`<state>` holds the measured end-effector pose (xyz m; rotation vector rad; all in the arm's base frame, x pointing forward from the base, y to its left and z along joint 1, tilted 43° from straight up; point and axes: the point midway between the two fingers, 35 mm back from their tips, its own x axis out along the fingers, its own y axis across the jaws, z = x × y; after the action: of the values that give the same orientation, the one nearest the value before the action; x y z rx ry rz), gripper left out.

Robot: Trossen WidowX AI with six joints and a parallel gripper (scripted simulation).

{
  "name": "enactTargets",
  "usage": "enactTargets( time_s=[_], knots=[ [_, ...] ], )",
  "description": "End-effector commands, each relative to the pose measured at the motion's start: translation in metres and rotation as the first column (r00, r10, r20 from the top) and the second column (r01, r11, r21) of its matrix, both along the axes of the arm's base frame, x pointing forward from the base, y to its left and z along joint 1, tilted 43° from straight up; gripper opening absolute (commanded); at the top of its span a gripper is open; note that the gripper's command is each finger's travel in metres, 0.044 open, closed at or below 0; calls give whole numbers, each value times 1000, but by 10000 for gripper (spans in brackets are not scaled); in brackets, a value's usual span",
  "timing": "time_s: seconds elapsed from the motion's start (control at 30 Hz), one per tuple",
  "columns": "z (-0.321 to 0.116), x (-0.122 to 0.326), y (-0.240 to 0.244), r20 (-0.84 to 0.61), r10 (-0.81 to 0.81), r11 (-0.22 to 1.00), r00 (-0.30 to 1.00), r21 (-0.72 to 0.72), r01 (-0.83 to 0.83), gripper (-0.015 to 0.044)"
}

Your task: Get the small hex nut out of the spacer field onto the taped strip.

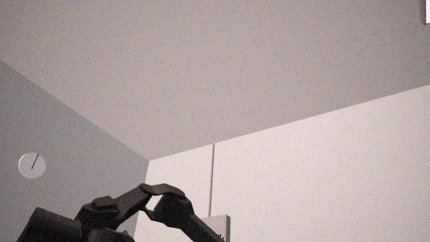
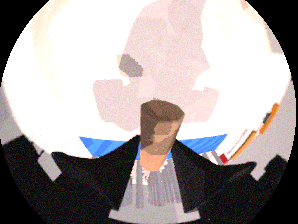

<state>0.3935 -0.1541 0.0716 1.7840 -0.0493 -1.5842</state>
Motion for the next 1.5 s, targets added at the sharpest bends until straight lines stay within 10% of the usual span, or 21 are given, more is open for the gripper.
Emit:
enactTargets(
  time_s=[0.0,1.47],
  knots=[
    [-2,3,0,-2,-4,1000,1000,-1,4,0],
    [-2,25,3,1,-3,1000,1000,-2,3,0]
  ],
)
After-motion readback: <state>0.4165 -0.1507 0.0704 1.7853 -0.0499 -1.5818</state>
